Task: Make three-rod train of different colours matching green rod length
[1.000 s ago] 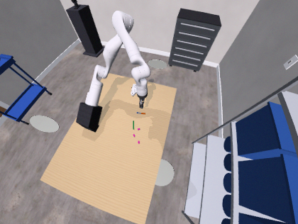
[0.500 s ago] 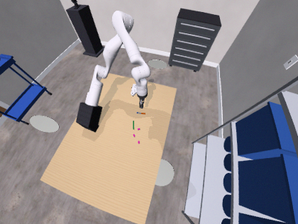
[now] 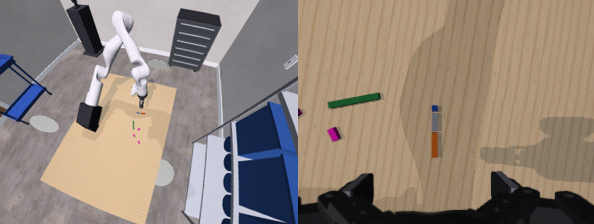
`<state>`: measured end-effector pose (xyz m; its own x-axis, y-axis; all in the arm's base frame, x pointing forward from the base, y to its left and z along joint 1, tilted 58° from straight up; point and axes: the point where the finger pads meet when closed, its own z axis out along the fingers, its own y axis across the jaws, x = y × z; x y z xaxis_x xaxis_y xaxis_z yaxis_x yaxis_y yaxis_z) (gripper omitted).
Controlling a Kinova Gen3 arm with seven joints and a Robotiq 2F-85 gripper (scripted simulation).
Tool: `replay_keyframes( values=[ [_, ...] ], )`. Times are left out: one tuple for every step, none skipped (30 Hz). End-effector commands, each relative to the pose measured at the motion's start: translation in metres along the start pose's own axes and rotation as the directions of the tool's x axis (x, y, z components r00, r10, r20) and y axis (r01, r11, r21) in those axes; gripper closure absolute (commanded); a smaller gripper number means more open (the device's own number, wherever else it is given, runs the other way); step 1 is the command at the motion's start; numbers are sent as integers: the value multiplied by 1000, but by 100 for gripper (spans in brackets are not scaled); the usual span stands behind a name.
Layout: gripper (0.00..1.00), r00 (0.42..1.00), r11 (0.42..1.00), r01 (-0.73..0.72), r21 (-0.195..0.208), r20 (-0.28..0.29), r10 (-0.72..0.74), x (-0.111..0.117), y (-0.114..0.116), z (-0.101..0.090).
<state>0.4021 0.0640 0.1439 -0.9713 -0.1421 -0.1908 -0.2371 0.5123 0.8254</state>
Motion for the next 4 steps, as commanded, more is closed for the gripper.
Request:
replay_keyframes(
  values=[
    [0, 1000, 1000, 0, 1, 1, 0, 0, 0, -1],
    [0, 1000, 1000, 0, 1, 1, 0, 0, 0, -1],
    [0, 1000, 1000, 0, 1, 1, 0, 0, 0, -1],
    [0, 1000, 1000, 0, 1, 1, 0, 0, 0, -1]
  ],
)
